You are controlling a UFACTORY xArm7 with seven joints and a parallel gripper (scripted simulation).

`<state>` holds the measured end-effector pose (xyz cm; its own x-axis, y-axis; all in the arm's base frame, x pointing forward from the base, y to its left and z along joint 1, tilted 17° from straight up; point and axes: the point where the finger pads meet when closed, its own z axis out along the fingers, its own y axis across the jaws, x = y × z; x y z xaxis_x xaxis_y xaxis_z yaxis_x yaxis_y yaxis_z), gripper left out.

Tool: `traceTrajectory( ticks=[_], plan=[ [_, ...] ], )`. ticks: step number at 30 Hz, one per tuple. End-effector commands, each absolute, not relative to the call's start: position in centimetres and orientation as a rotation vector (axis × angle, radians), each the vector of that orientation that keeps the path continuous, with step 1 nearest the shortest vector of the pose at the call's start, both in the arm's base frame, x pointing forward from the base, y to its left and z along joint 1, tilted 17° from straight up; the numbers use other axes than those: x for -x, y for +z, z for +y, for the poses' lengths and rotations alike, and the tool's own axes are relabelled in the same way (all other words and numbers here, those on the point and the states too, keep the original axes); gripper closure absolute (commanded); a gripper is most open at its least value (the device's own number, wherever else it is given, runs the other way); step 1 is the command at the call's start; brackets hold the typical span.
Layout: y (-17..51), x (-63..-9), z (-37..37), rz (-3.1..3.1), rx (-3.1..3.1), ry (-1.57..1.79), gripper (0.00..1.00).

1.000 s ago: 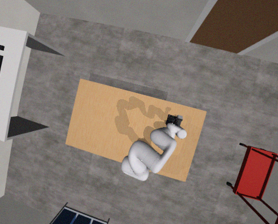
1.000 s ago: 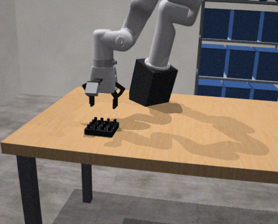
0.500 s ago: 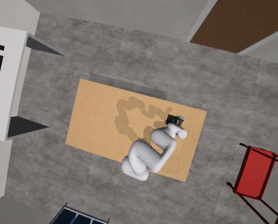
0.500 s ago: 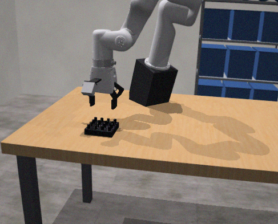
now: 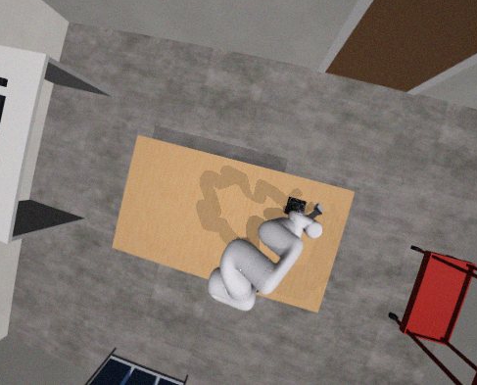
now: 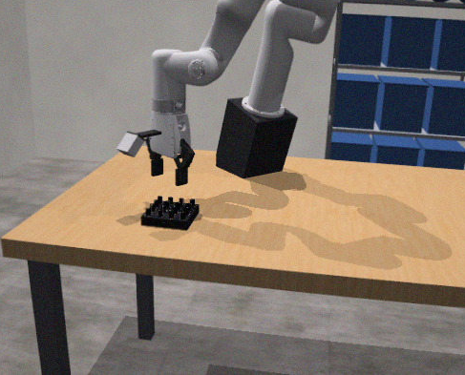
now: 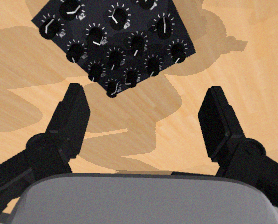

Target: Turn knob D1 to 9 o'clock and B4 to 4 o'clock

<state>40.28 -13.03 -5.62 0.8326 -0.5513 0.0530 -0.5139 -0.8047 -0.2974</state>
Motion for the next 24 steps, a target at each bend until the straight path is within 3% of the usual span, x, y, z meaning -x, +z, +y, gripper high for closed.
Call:
traceTrajectory(
  ticks=[1, 24],
  plan=[
    [-5.5, -40.6, -13.3, 1.022, 2.671, -0.147, 0.0],
    [-5.3, -41.7, -14.2, 1.907, 2.11, 0.008, 0.0]
  ],
)
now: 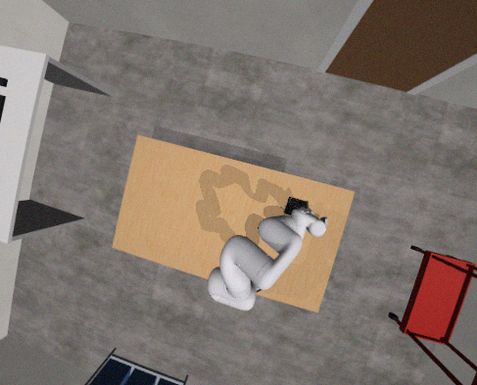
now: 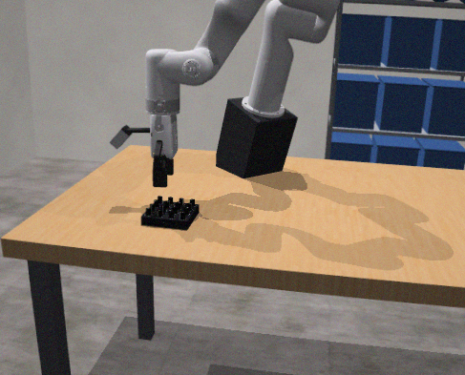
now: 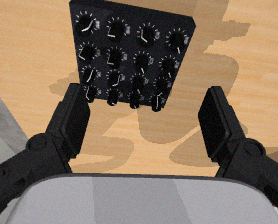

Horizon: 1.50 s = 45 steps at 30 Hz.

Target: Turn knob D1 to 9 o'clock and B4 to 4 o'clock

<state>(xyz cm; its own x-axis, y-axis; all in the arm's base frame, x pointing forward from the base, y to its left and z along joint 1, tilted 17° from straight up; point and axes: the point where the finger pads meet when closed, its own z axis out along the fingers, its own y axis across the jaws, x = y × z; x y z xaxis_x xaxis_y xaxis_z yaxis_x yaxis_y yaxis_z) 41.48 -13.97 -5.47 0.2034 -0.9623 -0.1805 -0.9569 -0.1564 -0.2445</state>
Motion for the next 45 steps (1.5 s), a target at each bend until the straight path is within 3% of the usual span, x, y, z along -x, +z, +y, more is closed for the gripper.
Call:
traceTrajectory(
  ticks=[1, 45],
  plan=[
    [-5.3, -41.7, -14.2, 1.907, 2.11, 0.008, 0.0],
    [-4.5, -44.1, -15.9, 2.901, 0.265, 0.293, 0.0]
  ],
)
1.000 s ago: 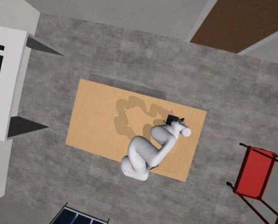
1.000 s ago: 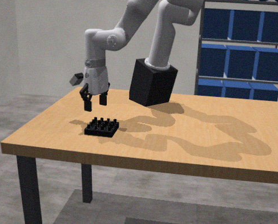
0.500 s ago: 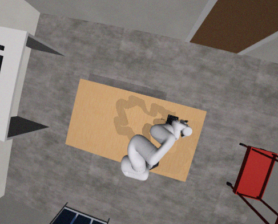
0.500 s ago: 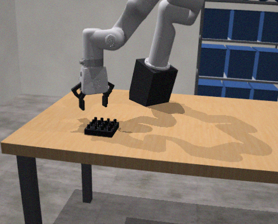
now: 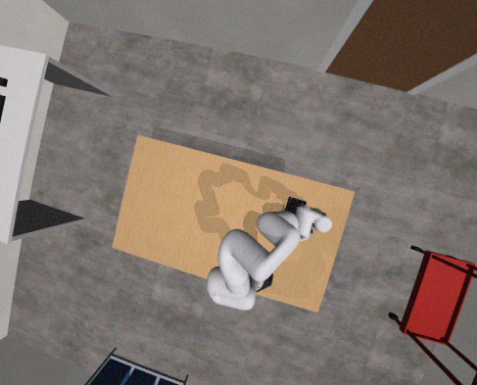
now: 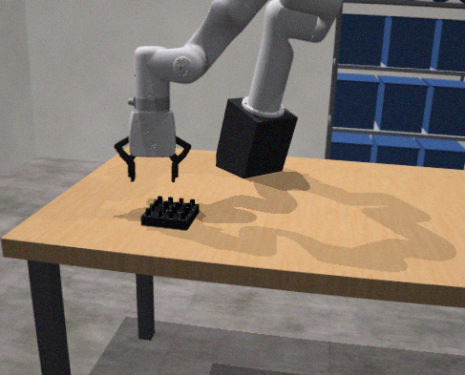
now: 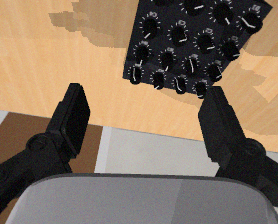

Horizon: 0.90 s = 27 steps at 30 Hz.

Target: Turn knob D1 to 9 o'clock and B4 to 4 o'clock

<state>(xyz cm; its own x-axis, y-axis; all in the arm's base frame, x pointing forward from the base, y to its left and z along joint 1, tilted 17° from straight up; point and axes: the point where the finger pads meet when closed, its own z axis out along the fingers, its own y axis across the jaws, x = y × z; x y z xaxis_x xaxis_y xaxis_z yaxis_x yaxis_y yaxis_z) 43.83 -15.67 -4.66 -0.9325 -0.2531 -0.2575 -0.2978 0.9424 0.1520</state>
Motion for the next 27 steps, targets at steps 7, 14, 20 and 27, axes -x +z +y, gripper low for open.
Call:
traceTrajectory(
  ticks=[7, 14, 20, 27],
  plan=[
    [-4.38, -44.22, -15.99, 2.916, 0.148, 0.306, 0.0],
    [-4.37, -44.25, -16.02, 2.919, 0.119, 0.309, 0.0],
    [-4.37, -44.25, -16.02, 2.919, 0.119, 0.309, 0.81],
    [-4.37, -44.25, -16.02, 2.919, 0.119, 0.309, 0.81]
  ],
)
